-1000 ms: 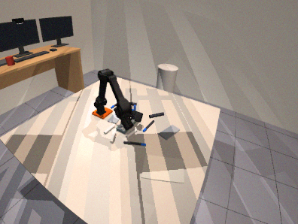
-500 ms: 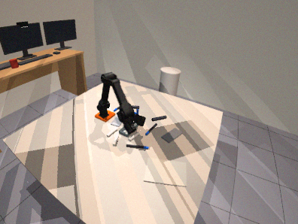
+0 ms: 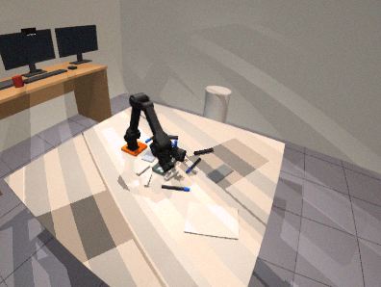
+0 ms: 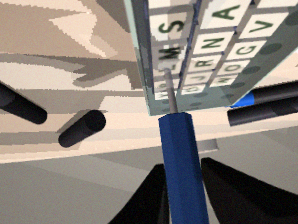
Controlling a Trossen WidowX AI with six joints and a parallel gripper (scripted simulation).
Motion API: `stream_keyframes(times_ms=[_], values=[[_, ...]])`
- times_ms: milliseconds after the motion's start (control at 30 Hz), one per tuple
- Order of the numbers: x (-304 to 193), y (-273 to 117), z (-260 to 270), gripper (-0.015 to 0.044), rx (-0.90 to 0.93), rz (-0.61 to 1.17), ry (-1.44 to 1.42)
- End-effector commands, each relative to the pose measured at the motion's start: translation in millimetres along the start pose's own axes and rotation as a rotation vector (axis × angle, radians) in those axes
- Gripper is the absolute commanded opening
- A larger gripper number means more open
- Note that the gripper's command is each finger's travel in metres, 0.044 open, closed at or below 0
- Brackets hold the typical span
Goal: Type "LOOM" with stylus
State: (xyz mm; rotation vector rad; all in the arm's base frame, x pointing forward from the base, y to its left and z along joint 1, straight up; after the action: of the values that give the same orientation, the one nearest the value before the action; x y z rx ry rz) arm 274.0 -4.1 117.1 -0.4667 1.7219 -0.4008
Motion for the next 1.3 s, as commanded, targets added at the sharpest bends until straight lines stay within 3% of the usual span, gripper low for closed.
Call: stream_keyframes(times_ms=[0, 367, 467, 567, 900, 1267], values=[[-9, -5, -2, 0.0081, 0.001, 0.001, 0.004], [-28, -17, -7, 0.0084, 0.001, 0.000, -0.001], [-28, -17, -7, 0.0064, 0.001, 0.000, -0.001], [-28, -17, -11, 0.0000, 0.001, 0.000, 0.000], [-24, -15, -46, 0.0000, -0.002, 0.003, 0.007], [-7, -4, -43, 0.0000, -0.003, 0.003, 0.008]])
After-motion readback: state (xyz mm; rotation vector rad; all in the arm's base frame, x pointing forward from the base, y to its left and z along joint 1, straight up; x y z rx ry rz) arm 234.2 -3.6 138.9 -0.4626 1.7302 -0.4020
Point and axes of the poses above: the point midway between the two fingers, 35 mm back from their tips, its own y axis out along the fingers, its own z axis across the jaws, x = y × z, the point moved 8 cm from there along -y, back along the fingers, and after that the axes turned 15 degrees about y, right-handed, at the moved point
